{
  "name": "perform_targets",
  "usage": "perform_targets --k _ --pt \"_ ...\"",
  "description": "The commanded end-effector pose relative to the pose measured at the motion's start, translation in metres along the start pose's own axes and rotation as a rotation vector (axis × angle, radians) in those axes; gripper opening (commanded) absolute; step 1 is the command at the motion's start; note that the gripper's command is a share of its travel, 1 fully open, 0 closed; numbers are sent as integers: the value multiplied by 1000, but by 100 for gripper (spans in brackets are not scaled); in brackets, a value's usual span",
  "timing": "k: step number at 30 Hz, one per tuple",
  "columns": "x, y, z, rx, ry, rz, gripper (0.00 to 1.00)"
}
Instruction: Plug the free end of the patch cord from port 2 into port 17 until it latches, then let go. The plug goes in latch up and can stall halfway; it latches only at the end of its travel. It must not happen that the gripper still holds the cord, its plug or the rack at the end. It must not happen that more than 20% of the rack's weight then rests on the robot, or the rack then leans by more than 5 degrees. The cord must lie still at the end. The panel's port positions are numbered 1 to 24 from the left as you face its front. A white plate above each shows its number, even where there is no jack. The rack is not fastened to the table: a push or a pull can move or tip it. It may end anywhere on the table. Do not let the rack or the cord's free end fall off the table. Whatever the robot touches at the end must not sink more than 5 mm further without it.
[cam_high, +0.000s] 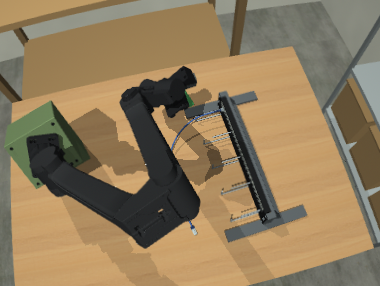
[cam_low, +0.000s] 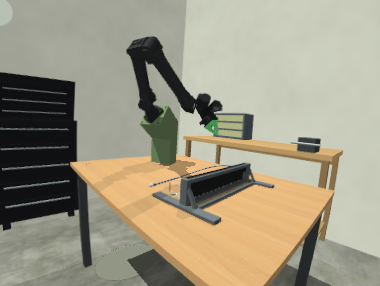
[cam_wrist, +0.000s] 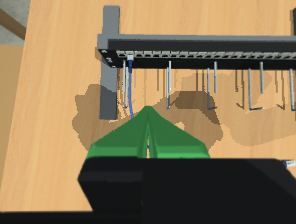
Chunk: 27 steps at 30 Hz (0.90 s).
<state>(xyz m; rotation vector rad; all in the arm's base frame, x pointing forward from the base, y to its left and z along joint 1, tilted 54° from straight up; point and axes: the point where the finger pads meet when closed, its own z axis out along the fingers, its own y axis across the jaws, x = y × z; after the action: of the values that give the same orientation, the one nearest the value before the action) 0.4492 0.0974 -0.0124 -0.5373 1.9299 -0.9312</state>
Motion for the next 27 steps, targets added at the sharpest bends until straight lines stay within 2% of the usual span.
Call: perform_targets --k 1,3,17,27 --pt "-2 -24 3 18 5 15 0" --pt "-2 -24 3 18 5 15 0" --pt "0 -90 1 19 5 7 0" --pt "0 -103 1 20 5 7 0"
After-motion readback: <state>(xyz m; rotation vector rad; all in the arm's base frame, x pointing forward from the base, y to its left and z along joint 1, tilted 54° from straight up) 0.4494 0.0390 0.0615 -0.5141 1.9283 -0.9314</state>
